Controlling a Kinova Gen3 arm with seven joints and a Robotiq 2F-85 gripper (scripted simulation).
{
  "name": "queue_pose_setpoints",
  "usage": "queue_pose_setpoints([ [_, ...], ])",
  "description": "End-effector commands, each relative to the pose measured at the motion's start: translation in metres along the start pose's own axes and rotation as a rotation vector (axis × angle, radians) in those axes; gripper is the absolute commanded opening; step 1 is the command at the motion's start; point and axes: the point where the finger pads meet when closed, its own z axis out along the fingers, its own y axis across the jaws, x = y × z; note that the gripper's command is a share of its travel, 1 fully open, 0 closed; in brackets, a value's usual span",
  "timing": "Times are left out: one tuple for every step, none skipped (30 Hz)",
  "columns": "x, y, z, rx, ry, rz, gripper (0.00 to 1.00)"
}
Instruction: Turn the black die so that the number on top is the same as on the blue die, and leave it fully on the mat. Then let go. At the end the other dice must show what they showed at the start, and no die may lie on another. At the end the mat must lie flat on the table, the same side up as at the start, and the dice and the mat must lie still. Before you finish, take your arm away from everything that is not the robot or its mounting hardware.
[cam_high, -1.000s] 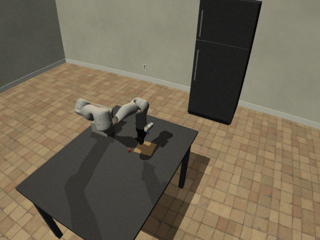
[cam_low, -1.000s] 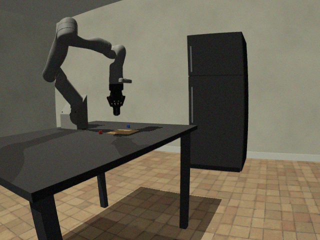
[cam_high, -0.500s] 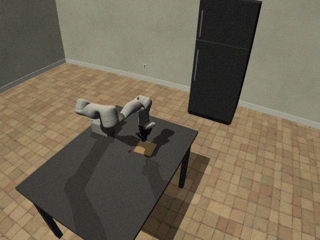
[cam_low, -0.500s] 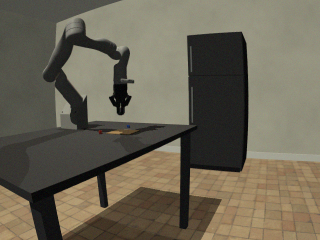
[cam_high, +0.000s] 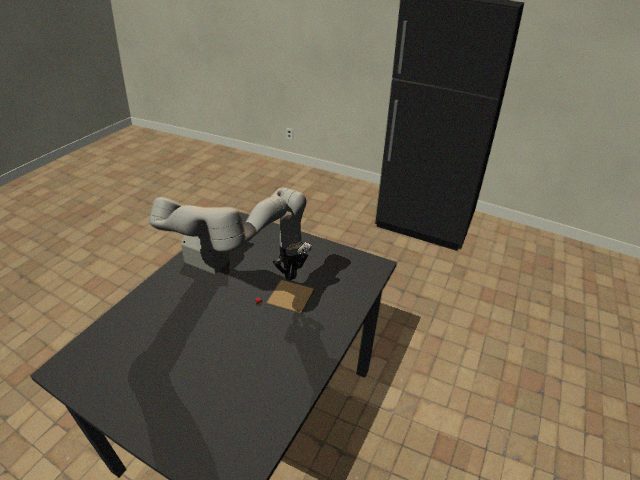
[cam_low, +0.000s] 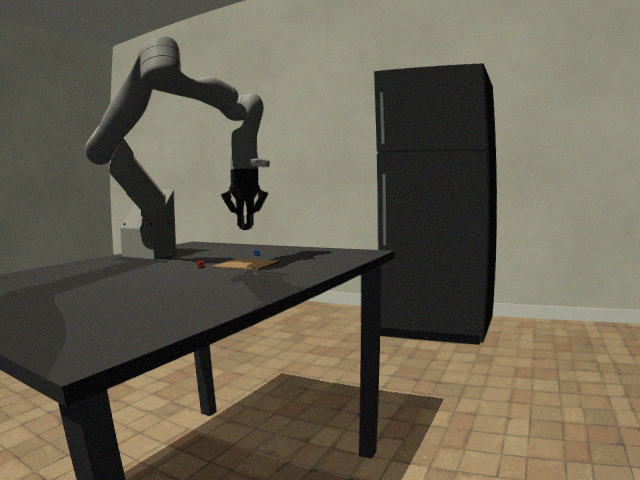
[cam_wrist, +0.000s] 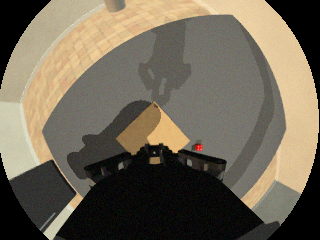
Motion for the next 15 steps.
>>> queue_pose_setpoints([
  [-0.0015, -0.0021, -0.0009, 0.002, 0.002, 0.004, 0.11],
  [-0.0016, -0.0022, -0.0008, 0.002, 0.002, 0.006, 0.11],
  [-0.0016, -0.0023, -0.0008, 0.002, 0.002, 0.008, 0.11],
  [-0.0017, -0.0024, -0.0008, 0.001, 0.002, 0.008, 0.11],
  [-0.0017, -0.0024, -0.0008, 0.001, 0.002, 0.009, 0.11],
  [-0.0017, -0.0024, -0.0008, 0.001, 0.002, 0.009, 0.11],
  [-0.0017, -0.0024, -0.0008, 0.001, 0.002, 0.009, 0.11],
  [-0.0017, -0.0024, -0.0008, 0.001, 0.002, 0.009, 0.11],
  [-0.0017, -0.0024, -0.0008, 0.001, 0.003, 0.009, 0.11],
  [-0.0018, -0.0024, -0.0008, 0.001, 0.004, 0.009, 0.11],
  [-0.0018, -0.0024, -0.0008, 0.001, 0.004, 0.009, 0.11],
  [-0.0018, -0.0024, -0.0008, 0.001, 0.004, 0.009, 0.11],
  [-0.0018, -0.0024, -0.0007, 0.001, 0.007, 0.009, 0.11],
  [-0.0019, -0.0023, -0.0007, 0.001, 0.01, 0.009, 0.11],
  [-0.002, -0.0023, -0.0006, 0.0, 0.015, 0.009, 0.11],
])
